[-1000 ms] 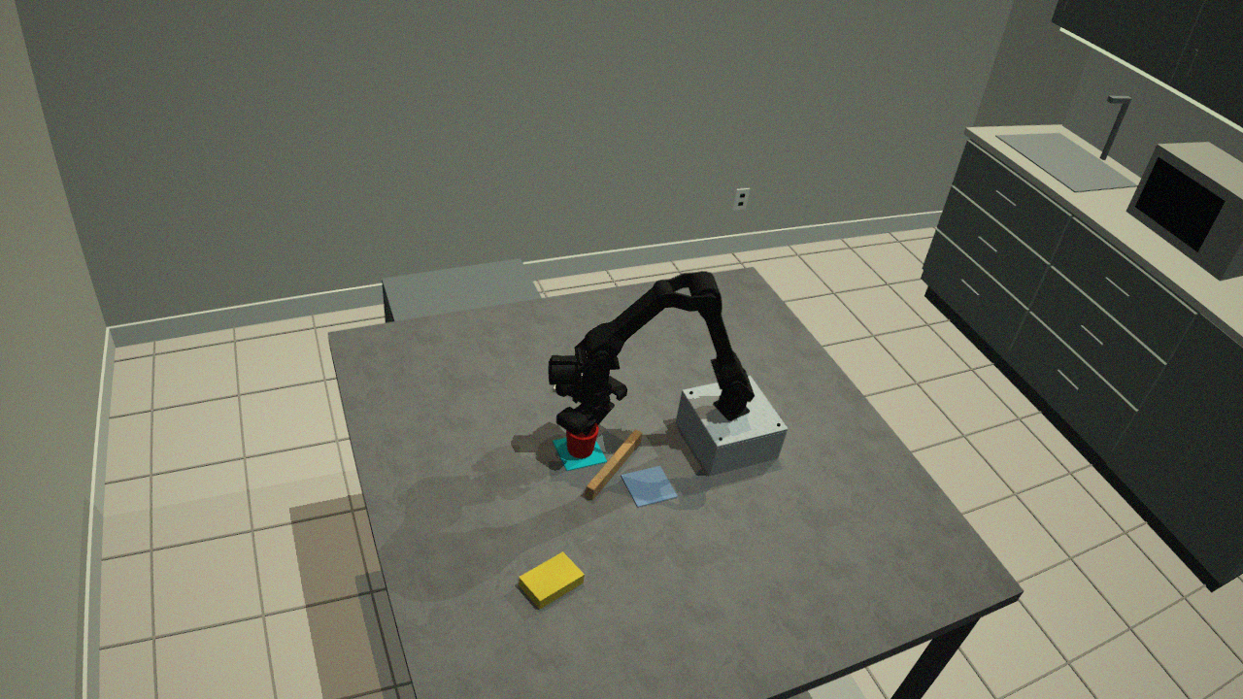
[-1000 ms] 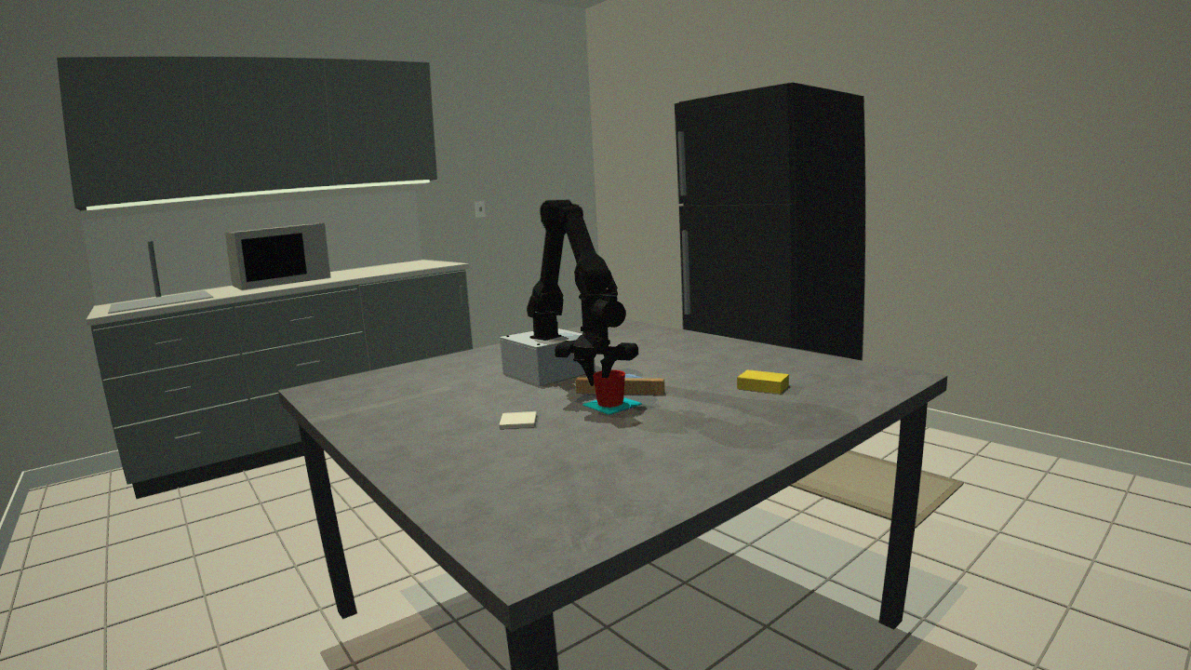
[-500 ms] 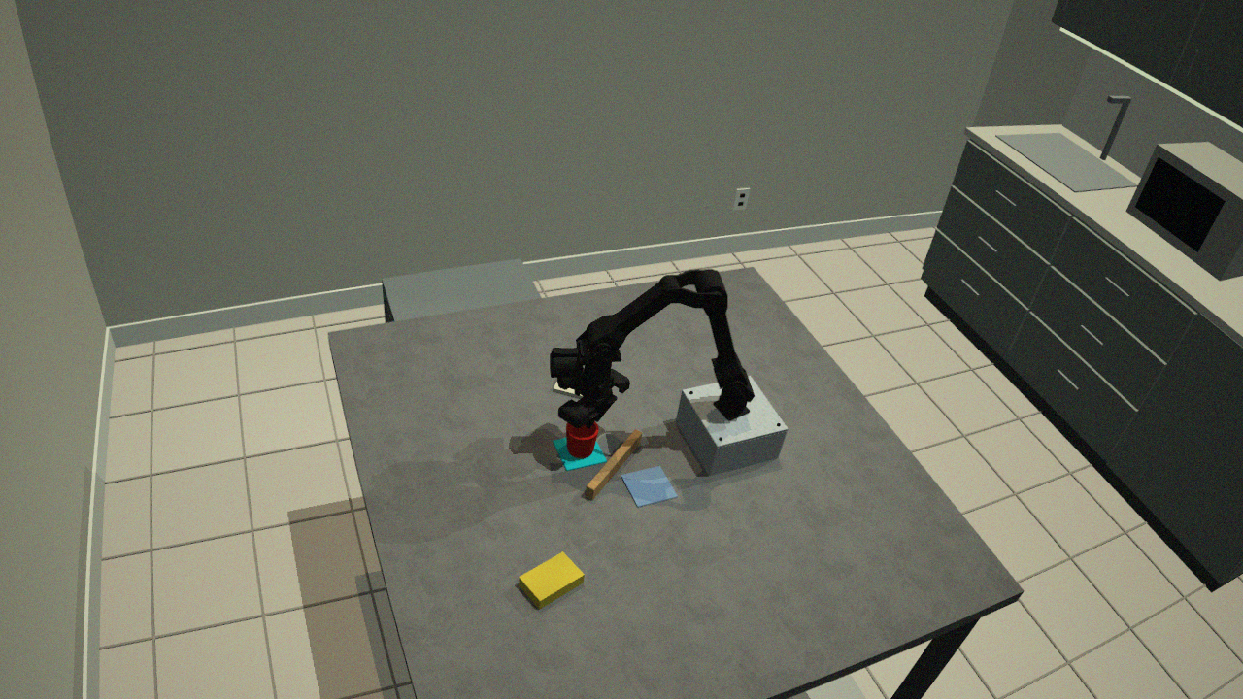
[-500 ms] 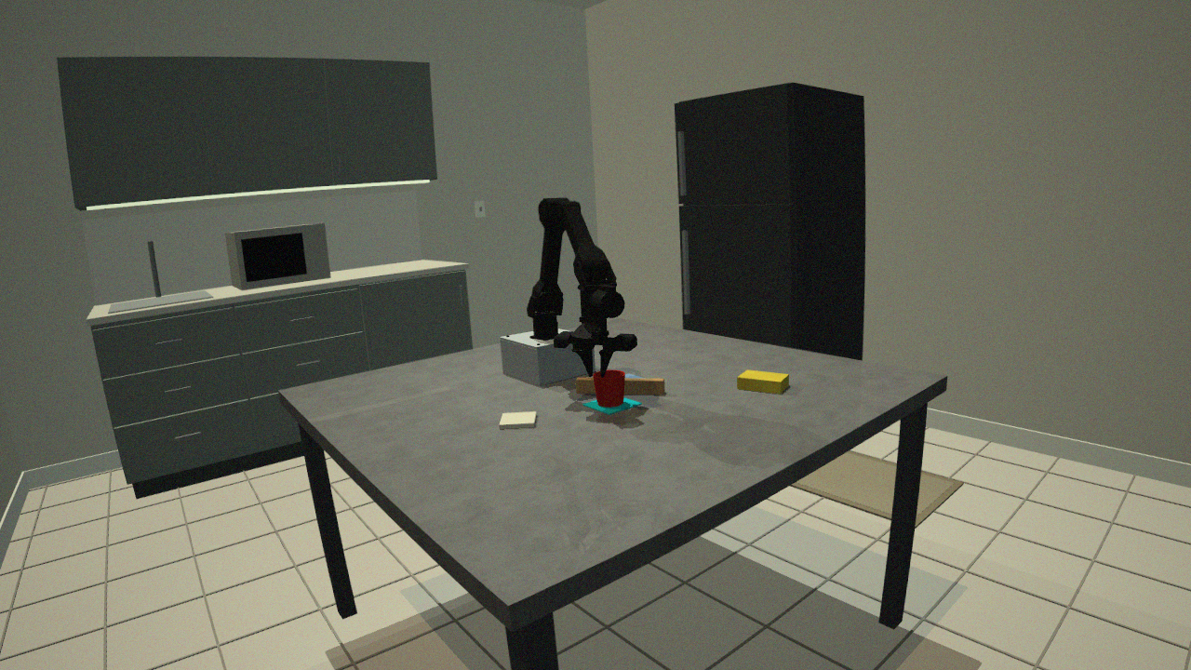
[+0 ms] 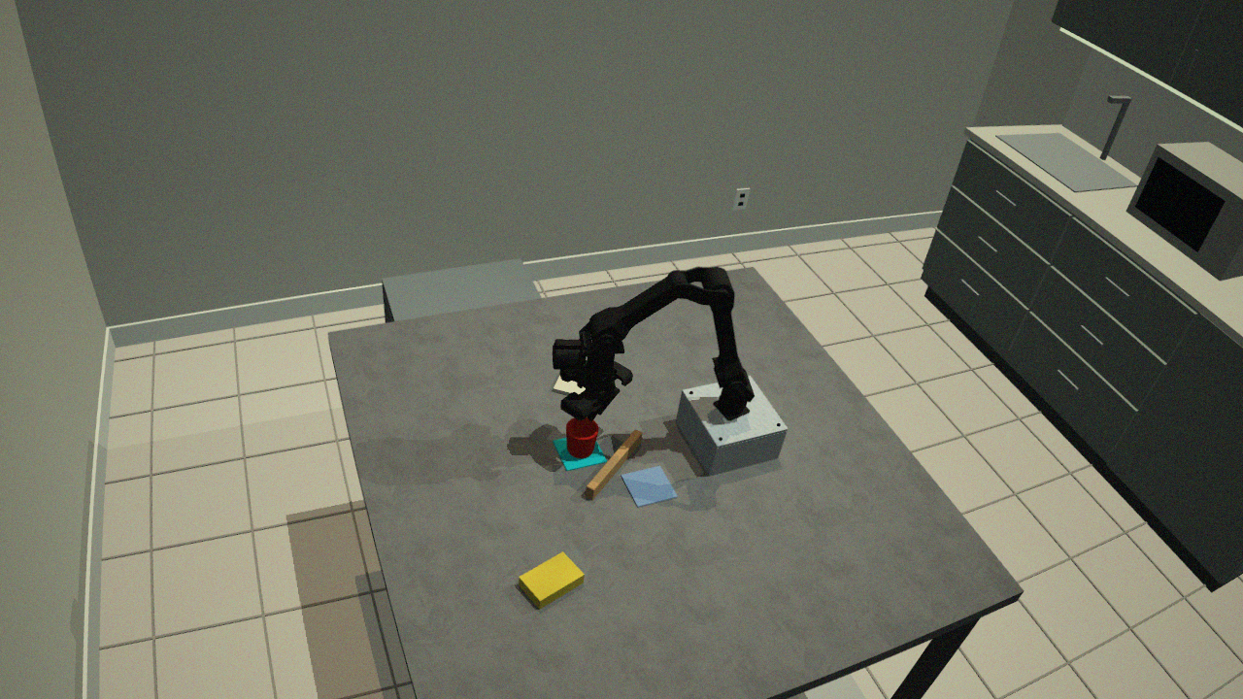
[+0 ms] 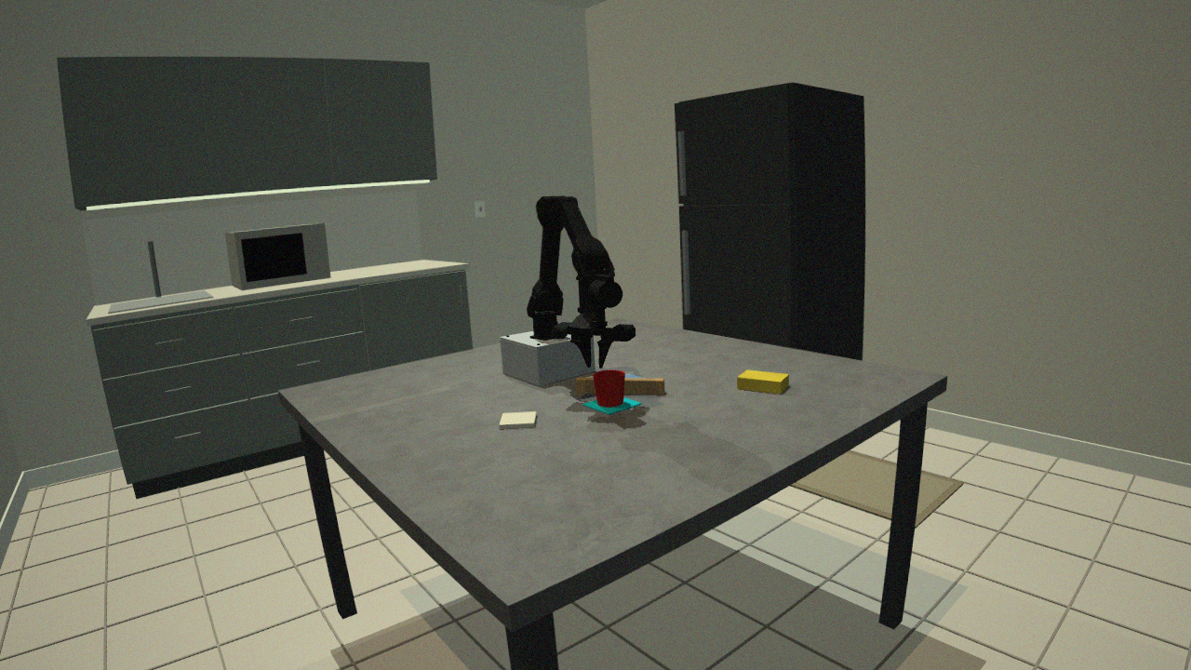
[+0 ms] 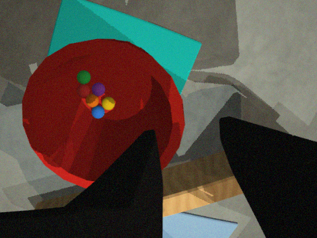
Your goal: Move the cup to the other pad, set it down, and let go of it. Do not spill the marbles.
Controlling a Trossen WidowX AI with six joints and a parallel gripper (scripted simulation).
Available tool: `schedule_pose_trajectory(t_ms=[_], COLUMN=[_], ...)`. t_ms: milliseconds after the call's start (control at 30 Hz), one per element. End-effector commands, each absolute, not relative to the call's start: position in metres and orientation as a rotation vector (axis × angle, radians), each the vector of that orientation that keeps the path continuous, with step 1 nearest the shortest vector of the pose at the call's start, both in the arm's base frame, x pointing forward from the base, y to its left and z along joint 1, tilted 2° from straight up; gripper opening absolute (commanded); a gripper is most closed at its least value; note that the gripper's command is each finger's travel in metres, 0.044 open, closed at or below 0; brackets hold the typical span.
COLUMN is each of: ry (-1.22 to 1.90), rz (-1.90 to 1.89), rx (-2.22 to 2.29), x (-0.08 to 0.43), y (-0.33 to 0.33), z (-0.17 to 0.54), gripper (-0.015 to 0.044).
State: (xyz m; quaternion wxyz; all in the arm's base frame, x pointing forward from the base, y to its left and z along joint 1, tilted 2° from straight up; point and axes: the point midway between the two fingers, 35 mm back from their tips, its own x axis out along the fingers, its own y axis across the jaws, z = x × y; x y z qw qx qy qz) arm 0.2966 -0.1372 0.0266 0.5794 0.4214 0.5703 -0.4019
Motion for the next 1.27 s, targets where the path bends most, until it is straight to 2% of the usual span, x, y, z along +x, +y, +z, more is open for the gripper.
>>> schedule_pose_trajectory(t_ms=[0, 67, 467, 800, 1233], ry=[1.323, 1.323, 1.33, 1.324, 1.326], rz=[-0.931, -0.931, -0.938, -0.931, -0.938], rx=[0.986, 0.986, 0.985, 0.985, 0.985], x=[0.297, 0.296, 0.296, 0.288, 0.285], y=[-0.137, -0.137, -0.138, -0.136, -0.136], z=[0.034, 0.034, 0.037, 0.091, 0.09], gripper=[0.0128, 0.0128, 0.044, 0.044, 0.044])
